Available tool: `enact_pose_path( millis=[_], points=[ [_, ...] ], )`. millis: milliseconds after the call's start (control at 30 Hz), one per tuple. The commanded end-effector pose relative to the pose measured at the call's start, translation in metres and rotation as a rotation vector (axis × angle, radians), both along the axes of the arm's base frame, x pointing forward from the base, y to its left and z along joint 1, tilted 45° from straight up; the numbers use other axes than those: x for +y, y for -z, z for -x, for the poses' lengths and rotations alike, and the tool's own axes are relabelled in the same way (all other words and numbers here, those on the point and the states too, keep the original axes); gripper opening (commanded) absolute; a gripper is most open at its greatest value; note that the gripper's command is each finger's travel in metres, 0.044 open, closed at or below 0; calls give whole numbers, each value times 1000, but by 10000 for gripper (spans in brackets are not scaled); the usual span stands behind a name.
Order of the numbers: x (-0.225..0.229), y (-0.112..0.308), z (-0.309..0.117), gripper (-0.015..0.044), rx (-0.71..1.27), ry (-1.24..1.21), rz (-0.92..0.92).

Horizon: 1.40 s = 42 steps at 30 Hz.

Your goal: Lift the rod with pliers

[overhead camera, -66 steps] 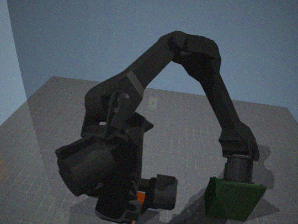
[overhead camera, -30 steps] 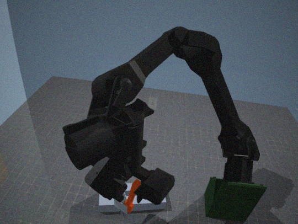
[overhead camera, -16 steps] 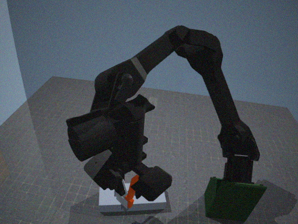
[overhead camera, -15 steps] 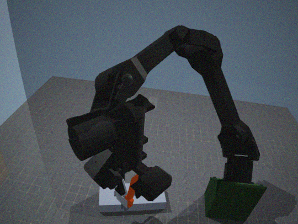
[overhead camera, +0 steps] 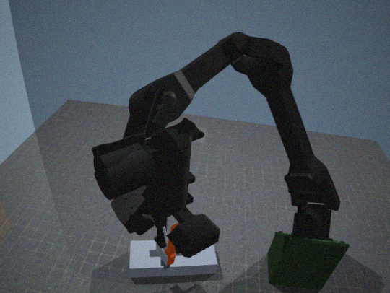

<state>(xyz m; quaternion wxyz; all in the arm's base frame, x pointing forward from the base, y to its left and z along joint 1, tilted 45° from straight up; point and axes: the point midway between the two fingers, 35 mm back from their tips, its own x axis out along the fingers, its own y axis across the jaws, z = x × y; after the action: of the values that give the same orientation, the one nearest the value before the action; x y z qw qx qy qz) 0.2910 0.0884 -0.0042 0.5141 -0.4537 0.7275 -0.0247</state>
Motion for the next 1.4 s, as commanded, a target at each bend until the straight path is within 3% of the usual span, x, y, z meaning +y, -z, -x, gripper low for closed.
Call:
enact_pose_path(
  millis=[0,1367],
  points=[
    [-2,-4,0,318,-39,27,0],
    [-32,-28,5,318,-336,340,21]
  ],
)
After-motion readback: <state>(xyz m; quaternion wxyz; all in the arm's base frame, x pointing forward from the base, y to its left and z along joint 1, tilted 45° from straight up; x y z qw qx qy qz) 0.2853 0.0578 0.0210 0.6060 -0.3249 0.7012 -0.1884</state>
